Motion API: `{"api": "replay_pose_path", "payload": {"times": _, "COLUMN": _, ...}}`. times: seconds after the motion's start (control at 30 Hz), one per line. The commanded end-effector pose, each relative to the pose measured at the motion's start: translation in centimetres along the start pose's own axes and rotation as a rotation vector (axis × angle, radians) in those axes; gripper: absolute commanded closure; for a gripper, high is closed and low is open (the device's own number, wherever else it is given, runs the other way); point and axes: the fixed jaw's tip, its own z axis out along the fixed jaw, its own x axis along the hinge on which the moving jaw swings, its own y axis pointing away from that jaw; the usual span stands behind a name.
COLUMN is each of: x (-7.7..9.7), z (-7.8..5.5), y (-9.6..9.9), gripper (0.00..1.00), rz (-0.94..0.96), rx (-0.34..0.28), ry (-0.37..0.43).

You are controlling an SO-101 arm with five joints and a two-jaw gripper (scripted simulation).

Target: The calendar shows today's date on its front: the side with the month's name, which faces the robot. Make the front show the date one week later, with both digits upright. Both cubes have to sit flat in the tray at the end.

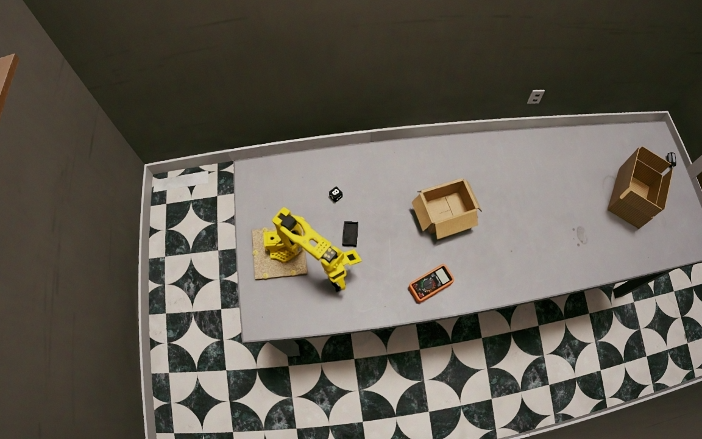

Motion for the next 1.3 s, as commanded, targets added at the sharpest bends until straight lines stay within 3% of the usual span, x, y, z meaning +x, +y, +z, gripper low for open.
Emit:
{"api": "replay_pose_path", "payload": {"times": 0.0, "x": -0.1, "z": 0.6, "y": 0.4, "gripper": 0.65, "rz": 0.002, "rx": -0.033, "ry": 0.011}}
{"api": "replay_pose_path", "payload": {"times": 0.13, "x": 0.0, "z": 0.9, "y": 0.5, "gripper": 0.65, "rz": 0.001, "rx": -0.057, "ry": 0.021}}
{"api": "replay_pose_path", "payload": {"times": 0.87, "x": 0.0, "z": 1.0, "y": 0.5, "gripper": 0.65, "rz": 0.001, "rx": -0.057, "ry": 0.021}}
{"api": "replay_pose_path", "payload": {"times": 1.27, "x": 0.0, "z": 1.9, "y": 0.5, "gripper": 0.65, "rz": 0.001, "rx": -0.057, "ry": 0.021}}
